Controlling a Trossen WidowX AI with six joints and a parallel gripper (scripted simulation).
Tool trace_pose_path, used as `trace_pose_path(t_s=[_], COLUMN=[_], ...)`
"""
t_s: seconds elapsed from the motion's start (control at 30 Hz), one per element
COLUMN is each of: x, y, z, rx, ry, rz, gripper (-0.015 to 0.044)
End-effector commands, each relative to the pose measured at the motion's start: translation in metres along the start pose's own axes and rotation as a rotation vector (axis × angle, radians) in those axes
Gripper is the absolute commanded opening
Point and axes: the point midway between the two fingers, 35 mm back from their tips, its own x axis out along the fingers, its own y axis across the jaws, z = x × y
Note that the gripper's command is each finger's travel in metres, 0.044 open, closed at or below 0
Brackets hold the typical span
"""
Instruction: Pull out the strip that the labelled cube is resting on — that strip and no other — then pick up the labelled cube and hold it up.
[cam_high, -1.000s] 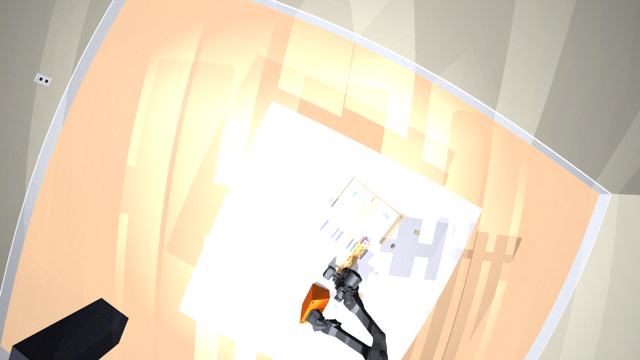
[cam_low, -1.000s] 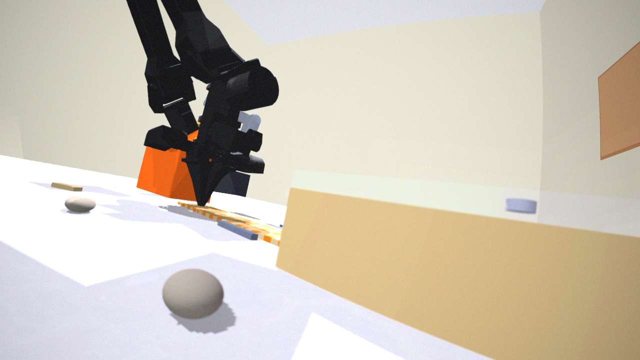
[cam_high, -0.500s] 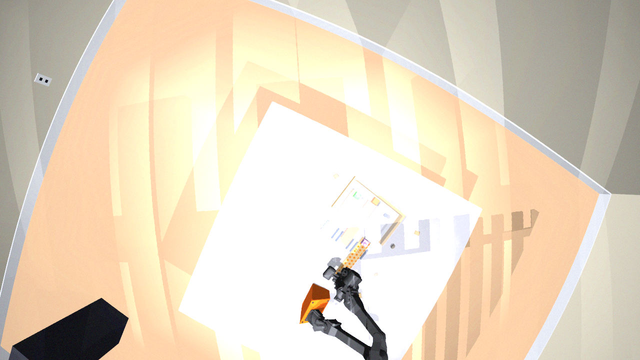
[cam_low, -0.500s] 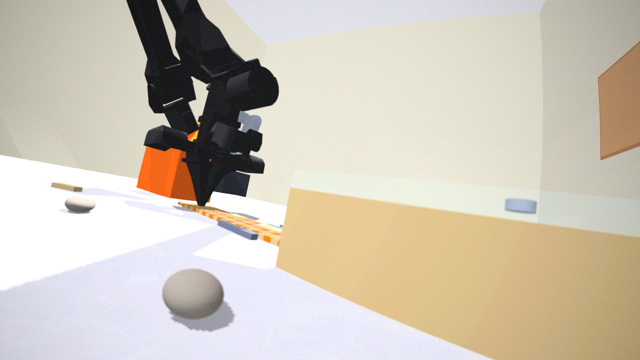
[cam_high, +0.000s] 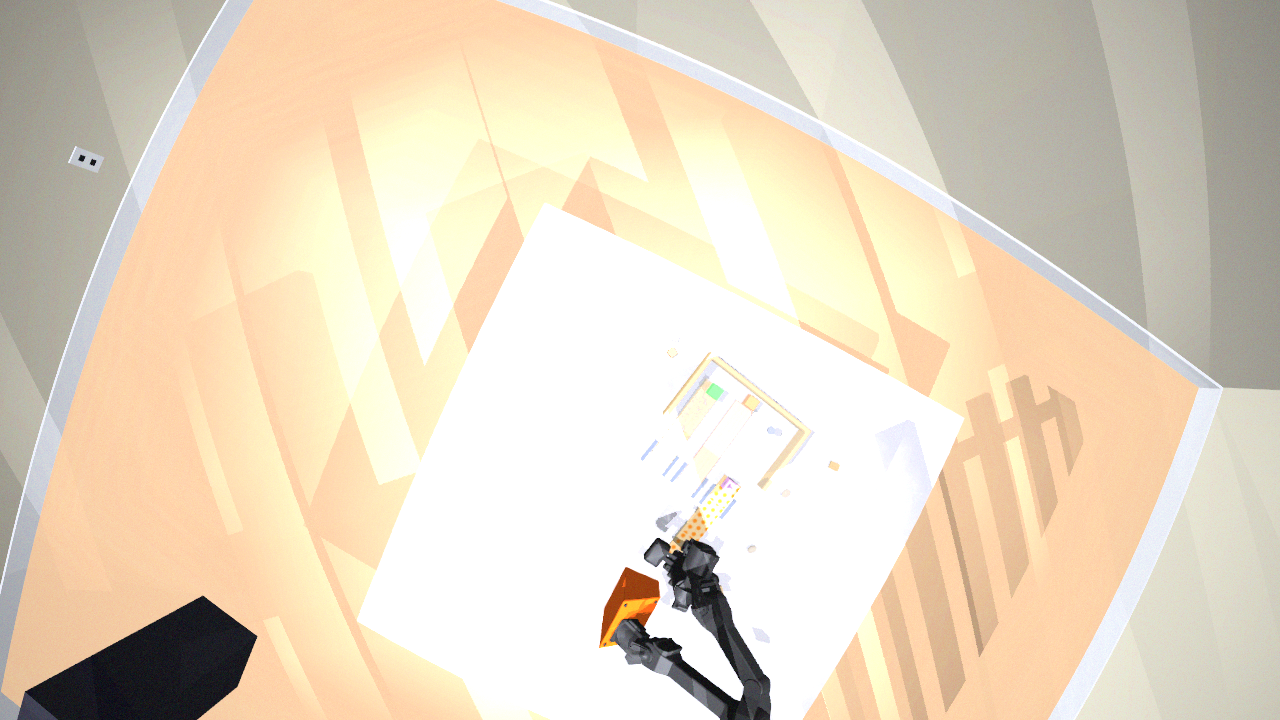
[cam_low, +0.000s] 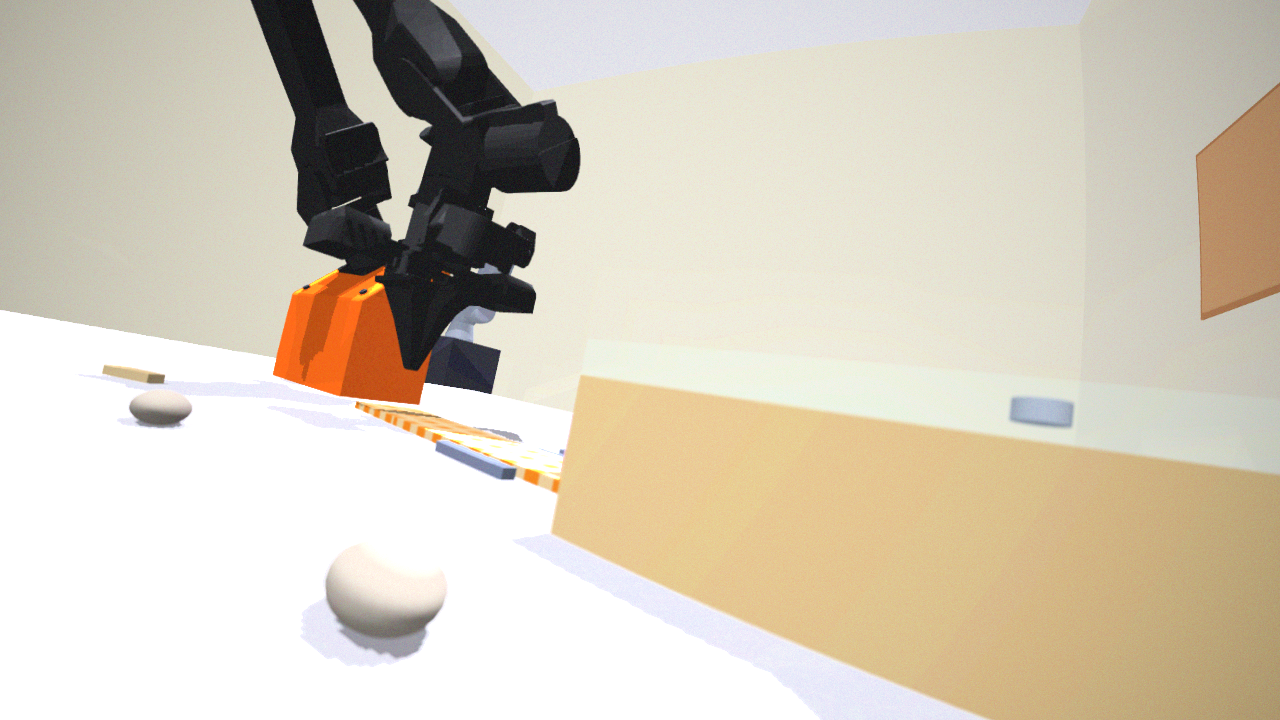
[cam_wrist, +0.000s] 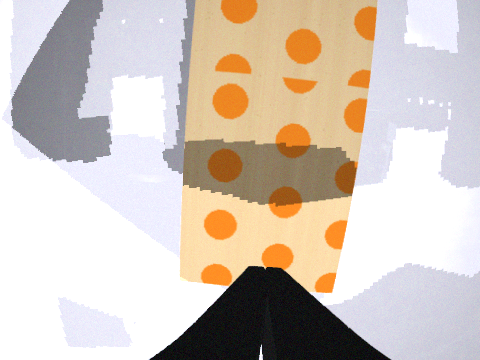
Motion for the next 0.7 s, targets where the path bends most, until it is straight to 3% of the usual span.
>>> trace_pose_path(t_s=[0.0,0.5,0.67], x=[-0.007,-0.009,-0.011], y=[0.0,-0.001,-0.001], z=[0.0,0.052,0.067], rx=[0.009,0.037,0.038], ry=[-0.001,-0.004,-0.005], rz=[-0.001,-0.001,-0.001], gripper=[0.0026,0.042,0.044])
